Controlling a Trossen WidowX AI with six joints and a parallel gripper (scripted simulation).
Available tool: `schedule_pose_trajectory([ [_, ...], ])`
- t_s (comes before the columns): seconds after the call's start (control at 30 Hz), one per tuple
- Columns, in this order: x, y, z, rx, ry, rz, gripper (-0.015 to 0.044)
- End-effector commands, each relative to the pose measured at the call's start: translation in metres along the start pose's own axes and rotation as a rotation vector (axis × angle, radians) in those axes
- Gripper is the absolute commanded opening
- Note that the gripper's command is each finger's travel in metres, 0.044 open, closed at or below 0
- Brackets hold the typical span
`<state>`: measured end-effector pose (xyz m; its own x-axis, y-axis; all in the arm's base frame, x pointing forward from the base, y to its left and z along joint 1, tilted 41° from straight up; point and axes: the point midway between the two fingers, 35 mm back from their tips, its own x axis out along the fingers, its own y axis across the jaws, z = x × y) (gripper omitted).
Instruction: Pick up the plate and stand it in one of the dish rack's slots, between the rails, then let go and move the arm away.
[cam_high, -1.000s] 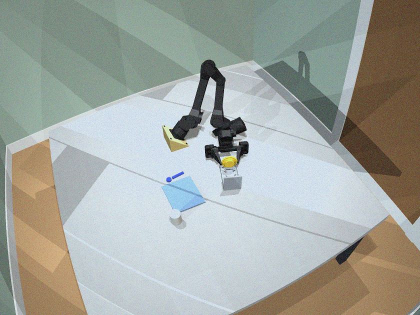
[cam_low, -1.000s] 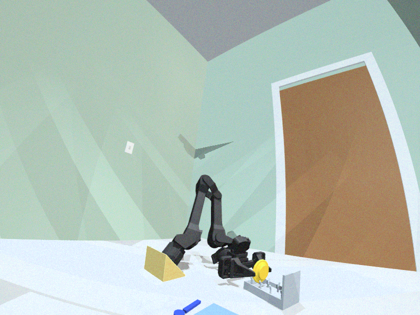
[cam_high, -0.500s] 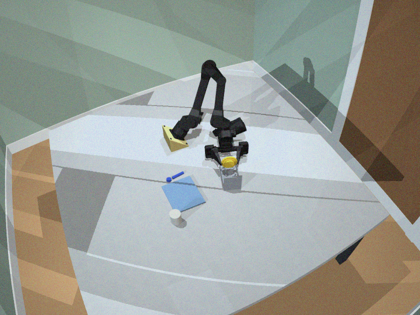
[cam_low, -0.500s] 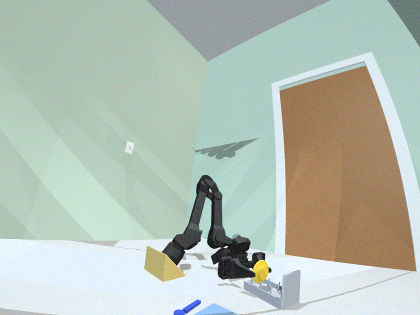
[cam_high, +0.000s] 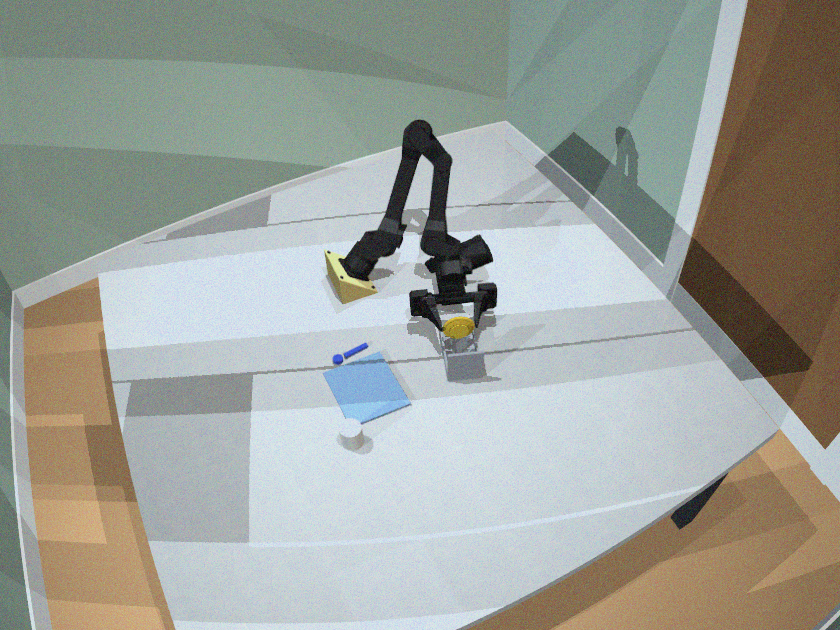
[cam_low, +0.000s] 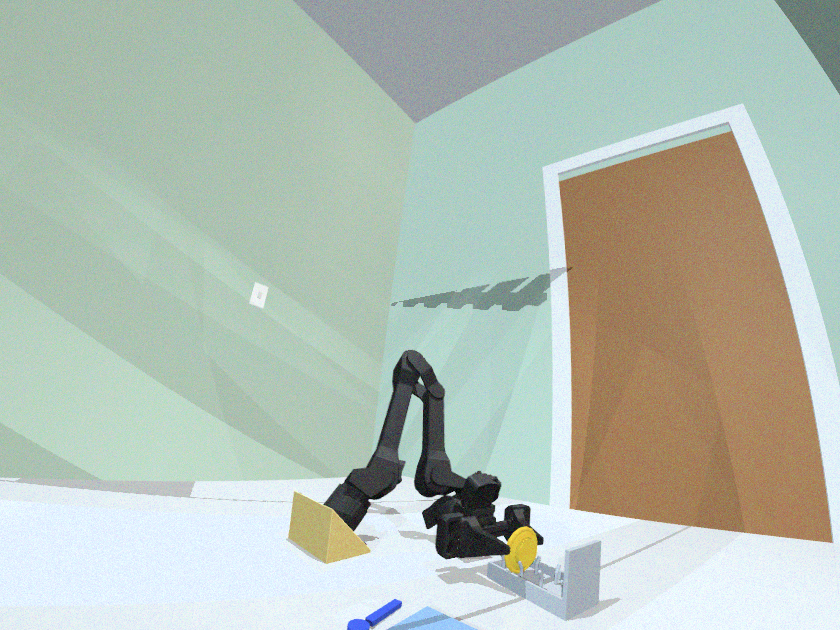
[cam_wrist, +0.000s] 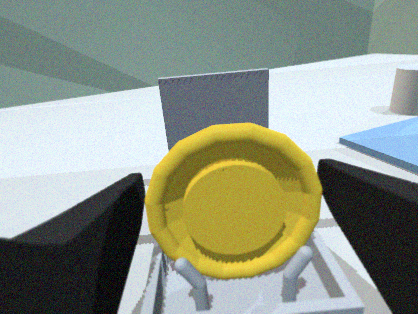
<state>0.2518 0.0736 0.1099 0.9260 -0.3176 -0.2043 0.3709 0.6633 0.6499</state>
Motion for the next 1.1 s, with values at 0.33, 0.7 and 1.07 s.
schedule_pose_trajectory([
  [0.33,0.005,0.005,0.018,0.000,0.006,-0.008,0.0400],
  [0.7,0.009,0.008,0.115,-0.021,-0.009,0.006,0.0400],
  [1.07,0.019,0.000,0.115,-0.150,0.045,-0.057,0.0400],
])
